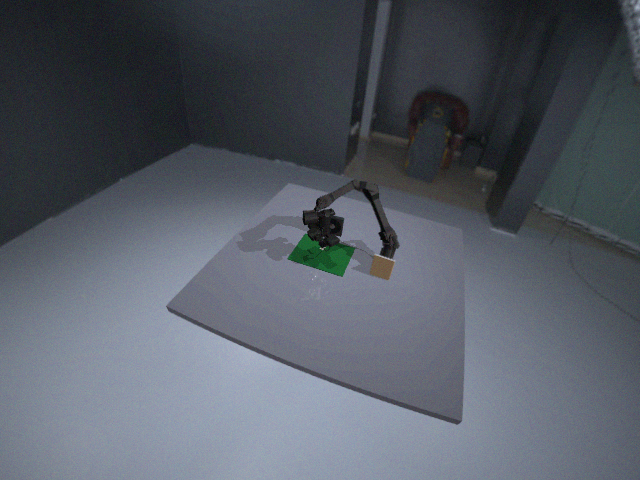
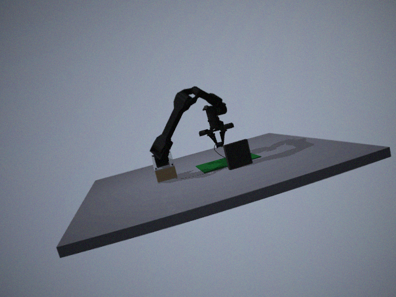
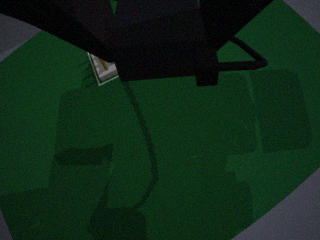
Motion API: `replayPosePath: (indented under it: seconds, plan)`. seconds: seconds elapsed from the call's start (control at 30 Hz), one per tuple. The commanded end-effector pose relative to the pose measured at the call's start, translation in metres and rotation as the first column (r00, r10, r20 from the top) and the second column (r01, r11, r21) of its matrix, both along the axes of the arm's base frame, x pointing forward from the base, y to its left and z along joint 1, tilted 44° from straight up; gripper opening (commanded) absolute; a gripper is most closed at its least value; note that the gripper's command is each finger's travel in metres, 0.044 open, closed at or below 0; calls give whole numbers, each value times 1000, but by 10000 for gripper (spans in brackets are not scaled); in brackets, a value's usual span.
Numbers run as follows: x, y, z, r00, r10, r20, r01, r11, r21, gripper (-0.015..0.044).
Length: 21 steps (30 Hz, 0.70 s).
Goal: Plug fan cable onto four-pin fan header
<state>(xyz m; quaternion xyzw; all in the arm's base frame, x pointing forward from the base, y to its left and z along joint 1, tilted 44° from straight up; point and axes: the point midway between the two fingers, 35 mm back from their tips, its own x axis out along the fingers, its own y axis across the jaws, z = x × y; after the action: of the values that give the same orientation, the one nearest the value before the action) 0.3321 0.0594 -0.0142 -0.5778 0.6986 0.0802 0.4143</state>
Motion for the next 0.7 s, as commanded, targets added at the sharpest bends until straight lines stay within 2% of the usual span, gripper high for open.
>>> replayPosePath:
  seconds: [0.0, 0.2, 0.67]
  plan:
    - [-1, -1, 2, 988, -115, 104, 111, 993, 44, 0]
    - [-1, -2, 4, 945, -249, 214, 232, 968, 99, 0]
    - [-2, -6, -7, 939, -280, 202, 249, 954, 165, 0]
